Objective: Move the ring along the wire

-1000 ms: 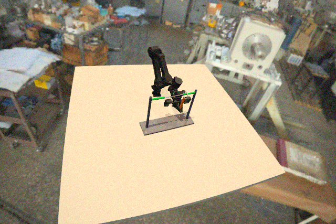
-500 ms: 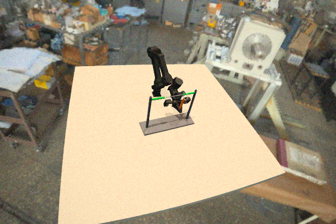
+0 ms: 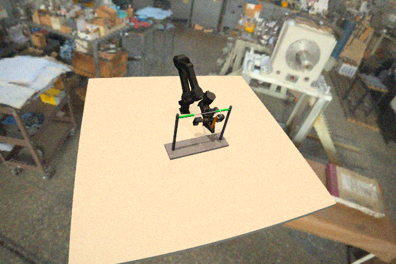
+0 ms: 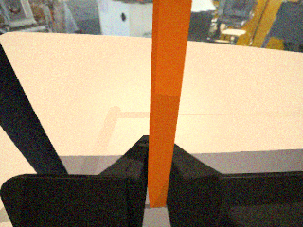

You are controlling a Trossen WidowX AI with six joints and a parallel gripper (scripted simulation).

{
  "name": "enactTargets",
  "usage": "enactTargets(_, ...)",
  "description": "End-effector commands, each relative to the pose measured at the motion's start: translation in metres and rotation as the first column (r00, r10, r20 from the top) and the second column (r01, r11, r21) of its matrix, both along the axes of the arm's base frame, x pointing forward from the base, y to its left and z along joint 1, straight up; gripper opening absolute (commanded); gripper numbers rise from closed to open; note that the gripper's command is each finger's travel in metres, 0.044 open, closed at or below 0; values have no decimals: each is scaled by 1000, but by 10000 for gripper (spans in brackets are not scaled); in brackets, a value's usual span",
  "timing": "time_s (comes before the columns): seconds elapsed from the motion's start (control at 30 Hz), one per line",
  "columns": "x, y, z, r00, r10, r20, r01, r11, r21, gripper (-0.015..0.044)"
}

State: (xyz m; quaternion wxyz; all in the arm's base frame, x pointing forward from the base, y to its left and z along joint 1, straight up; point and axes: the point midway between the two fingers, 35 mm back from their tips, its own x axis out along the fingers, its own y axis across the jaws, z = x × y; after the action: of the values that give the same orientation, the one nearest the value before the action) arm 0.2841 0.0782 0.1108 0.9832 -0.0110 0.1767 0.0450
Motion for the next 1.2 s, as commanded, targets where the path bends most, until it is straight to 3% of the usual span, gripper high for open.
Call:
enactTargets(0.0,0,0,0,1000,0,0,0,1000,0,-71)
enactTargets(0.3,-1,0,0,1000,0,0,0,1000,0,160)
enactTargets(1.17,-40,-3,16,1000,-4,-4,4,1000,2,160)
